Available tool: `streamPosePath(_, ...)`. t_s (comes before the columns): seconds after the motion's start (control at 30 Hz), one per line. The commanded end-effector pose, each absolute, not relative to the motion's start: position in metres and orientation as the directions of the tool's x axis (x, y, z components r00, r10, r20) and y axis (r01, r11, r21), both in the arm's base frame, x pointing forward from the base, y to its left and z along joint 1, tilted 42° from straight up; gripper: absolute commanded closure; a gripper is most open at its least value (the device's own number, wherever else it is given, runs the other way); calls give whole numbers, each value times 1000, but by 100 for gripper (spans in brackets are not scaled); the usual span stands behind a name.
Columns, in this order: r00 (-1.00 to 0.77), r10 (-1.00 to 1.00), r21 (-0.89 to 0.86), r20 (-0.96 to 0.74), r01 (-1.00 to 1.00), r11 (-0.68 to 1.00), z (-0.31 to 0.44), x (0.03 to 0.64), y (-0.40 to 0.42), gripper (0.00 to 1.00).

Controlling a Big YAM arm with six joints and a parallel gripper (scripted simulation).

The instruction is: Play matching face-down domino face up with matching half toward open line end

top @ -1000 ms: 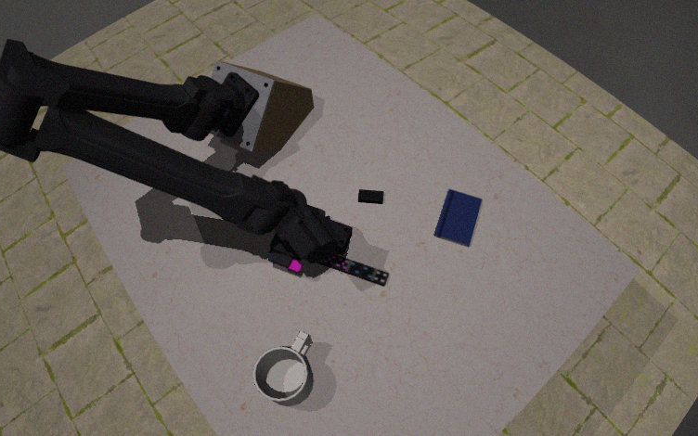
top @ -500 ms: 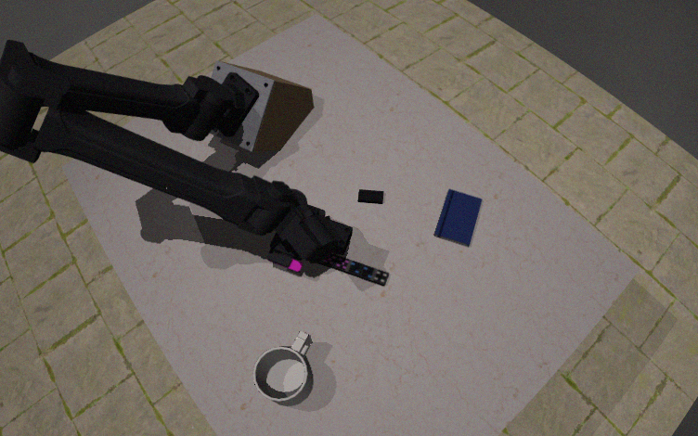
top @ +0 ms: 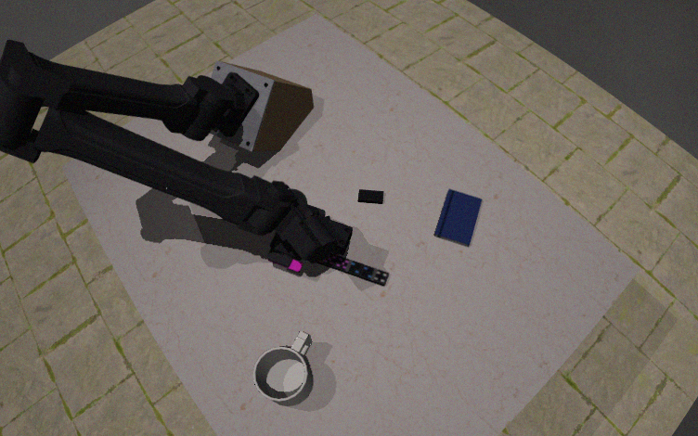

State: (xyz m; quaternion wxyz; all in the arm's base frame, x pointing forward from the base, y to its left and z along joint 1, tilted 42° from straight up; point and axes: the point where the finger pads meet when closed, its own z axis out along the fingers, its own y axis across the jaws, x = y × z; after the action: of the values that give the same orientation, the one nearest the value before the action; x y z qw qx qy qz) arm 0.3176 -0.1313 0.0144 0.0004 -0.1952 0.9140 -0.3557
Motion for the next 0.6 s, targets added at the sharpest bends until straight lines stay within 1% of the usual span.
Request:
streamPosePath(0.0,-923,-363,-655,126,-352,668,18,324,-129,6)
streamPosePath(0.2,-922,-369,-659,114,-348,667,21,332,-127,6)
streamPosePath(0.57,-923,-364,-656,124,-352,668,18,324,-129,6)
